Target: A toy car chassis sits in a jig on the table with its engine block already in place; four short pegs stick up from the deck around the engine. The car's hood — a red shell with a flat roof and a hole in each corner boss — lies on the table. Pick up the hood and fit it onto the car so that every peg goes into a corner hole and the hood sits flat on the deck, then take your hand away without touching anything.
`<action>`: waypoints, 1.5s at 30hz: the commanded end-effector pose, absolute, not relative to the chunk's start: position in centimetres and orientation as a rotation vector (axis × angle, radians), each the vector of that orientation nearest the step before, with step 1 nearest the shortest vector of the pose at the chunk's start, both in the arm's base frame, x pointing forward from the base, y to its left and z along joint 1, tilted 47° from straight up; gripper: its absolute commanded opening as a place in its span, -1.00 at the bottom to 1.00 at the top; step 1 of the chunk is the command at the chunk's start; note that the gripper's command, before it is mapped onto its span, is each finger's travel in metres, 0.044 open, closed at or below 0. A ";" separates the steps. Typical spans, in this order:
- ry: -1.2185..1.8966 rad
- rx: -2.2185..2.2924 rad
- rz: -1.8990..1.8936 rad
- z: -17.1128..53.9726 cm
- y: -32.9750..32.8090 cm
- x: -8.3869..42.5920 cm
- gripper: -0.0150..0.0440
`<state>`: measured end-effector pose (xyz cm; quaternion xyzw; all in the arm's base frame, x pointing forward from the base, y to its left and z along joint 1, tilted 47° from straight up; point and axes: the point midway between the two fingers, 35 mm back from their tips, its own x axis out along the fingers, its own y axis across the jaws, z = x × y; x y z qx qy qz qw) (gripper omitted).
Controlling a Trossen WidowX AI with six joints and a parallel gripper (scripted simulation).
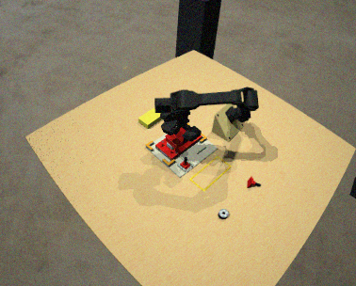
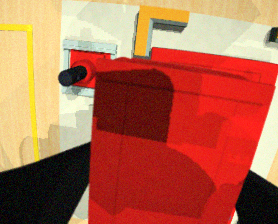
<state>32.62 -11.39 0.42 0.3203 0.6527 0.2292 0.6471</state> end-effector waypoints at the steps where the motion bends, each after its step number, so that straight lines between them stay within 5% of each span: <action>1: 1.474 0.712 0.528 -0.6 -12.7 32.4 -0.49; 45: 1.465 0.703 0.546 -5.6 -10.3 31.8 -0.49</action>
